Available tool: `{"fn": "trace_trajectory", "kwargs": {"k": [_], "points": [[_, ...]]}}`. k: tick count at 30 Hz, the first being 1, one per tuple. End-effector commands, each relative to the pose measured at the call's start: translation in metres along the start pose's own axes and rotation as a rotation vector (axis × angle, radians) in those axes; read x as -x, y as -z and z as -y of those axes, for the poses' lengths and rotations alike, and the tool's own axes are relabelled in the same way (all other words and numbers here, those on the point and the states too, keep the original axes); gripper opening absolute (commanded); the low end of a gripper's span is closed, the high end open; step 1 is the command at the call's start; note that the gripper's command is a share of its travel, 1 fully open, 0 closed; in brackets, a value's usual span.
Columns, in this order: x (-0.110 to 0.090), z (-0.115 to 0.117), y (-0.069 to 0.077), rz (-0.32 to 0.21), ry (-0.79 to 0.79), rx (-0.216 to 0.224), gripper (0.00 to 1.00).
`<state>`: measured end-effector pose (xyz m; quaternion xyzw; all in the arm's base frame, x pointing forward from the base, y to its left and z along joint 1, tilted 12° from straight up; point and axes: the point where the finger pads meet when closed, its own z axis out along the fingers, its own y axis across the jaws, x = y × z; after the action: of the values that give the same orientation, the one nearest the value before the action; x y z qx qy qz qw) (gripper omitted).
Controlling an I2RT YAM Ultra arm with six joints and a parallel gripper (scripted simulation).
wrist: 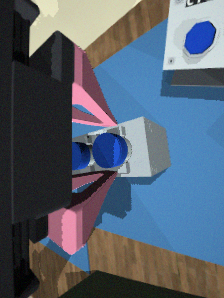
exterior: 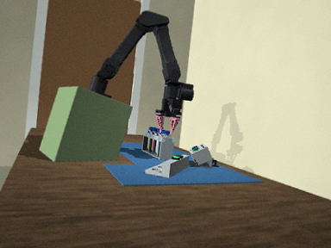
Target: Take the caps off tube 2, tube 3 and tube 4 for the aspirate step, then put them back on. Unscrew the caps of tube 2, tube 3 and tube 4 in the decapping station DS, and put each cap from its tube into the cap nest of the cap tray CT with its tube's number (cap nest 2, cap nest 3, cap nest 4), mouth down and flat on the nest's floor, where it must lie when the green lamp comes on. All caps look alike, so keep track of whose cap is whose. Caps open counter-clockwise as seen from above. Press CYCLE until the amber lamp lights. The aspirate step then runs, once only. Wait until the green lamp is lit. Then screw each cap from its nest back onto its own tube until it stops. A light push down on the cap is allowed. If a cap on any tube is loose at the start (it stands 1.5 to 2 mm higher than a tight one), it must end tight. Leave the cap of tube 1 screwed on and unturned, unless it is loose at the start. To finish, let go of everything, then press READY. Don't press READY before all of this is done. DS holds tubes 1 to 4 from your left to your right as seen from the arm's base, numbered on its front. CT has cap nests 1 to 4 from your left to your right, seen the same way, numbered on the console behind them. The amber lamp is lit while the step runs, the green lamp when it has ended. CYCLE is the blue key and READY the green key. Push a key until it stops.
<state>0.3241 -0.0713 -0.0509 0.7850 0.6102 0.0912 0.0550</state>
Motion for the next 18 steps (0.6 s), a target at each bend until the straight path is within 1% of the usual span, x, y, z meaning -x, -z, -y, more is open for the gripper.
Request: {"fn": "trace_trajectory", "kwargs": {"k": [1,3,6,7,8,9,11,12,13,14,16,17,18], "points": [[0.0003,-0.0025,0.0029,0.002,0.238,0.009,0.49],[0.0003,-0.0025,0.0029,0.002,0.238,0.009,0.49],[0.0003,-0.0026,0.0029,0.003,0.48,0.009,0.49],[0.0003,-0.0026,0.0029,0.003,0.488,0.009,0.49],[0.0003,-0.0026,0.0029,0.004,0.571,0.009,0.49],[0.0003,-0.0026,0.0029,0.004,0.571,0.009,0.49],[0.0003,-0.0026,0.0029,0.004,0.723,0.008,0.49],[0.0003,-0.0026,0.0029,0.005,0.738,0.008,0.49],[0.0003,-0.0024,0.0029,0.005,0.821,0.008,0.49],[0.0003,-0.0022,0.0029,0.005,0.821,0.008,0.49],[0.0003,-0.0019,0.0029,0.006,0.97,0.008,0.49],[0.0004,-0.0019,0.0029,0.006,0.988,0.008,0.49],[0.0003,-0.0019,0.0029,0.006,1.071,0.008,0.49]]}}
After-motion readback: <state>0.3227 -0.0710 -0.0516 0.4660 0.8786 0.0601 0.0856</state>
